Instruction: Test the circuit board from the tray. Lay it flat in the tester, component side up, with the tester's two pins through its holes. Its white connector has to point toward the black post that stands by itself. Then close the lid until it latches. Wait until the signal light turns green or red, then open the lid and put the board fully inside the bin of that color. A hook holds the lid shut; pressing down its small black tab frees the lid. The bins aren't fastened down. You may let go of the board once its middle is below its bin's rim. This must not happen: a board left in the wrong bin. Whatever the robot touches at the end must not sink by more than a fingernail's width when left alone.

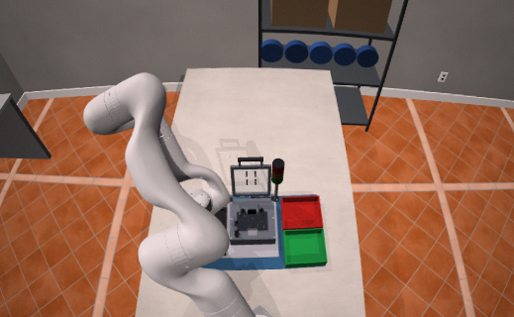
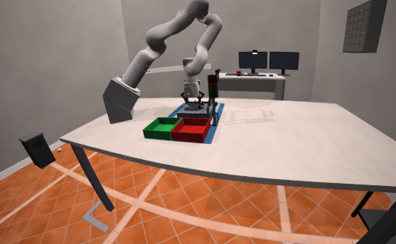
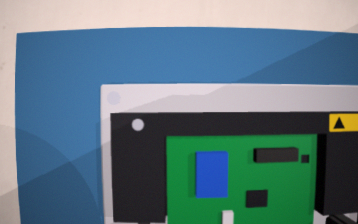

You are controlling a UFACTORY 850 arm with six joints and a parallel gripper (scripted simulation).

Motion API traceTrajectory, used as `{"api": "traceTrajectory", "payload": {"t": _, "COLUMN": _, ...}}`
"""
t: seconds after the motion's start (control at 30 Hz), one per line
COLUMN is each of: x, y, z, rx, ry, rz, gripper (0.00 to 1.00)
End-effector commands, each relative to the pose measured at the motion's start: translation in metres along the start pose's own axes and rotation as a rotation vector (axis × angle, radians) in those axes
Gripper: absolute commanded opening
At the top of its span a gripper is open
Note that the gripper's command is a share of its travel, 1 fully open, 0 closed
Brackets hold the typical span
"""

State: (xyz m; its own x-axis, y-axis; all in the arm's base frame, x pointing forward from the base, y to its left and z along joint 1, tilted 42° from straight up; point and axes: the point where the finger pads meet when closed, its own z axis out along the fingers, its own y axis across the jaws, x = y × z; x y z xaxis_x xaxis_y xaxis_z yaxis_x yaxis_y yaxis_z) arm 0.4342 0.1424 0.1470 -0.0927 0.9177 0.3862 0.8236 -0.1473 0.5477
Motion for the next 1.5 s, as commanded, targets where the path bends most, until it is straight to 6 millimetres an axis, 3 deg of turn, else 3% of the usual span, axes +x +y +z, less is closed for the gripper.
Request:
{"api": "traceTrajectory", "payload": {"t": 0.0, "x": 0.0000, "y": 0.0002, "z": 0.0016, "rx": -0.001, "ry": 0.000, "rz": 0.000, "gripper": 1.00}}
{"api": "traceTrajectory", "payload": {"t": 0.47, "x": 0.0000, "y": 0.0002, "z": 0.0049, "rx": -0.001, "ry": 0.000, "rz": 0.000, "gripper": 1.00}}
{"api": "traceTrajectory", "payload": {"t": 0.5, "x": 0.0000, "y": 0.0002, "z": 0.0049, "rx": -0.001, "ry": 0.000, "rz": 0.000, "gripper": 0.95}}
{"api": "traceTrajectory", "payload": {"t": 0.93, "x": 0.0000, "y": 0.0002, "z": 0.0049, "rx": -0.001, "ry": 0.000, "rz": 0.000, "gripper": 0.95}}
{"api": "traceTrajectory", "payload": {"t": 0.97, "x": 0.0000, "y": 0.0002, "z": 0.0049, "rx": -0.001, "ry": 0.000, "rz": 0.000, "gripper": 0.89}}
{"api": "traceTrajectory", "payload": {"t": 1.4, "x": 0.0000, "y": 0.0002, "z": 0.0049, "rx": -0.001, "ry": 0.000, "rz": 0.000, "gripper": 0.89}}
{"api": "traceTrajectory", "payload": {"t": 1.47, "x": 0.0000, "y": 0.0002, "z": 0.0049, "rx": -0.001, "ry": 0.000, "rz": 0.000, "gripper": 0.85}}
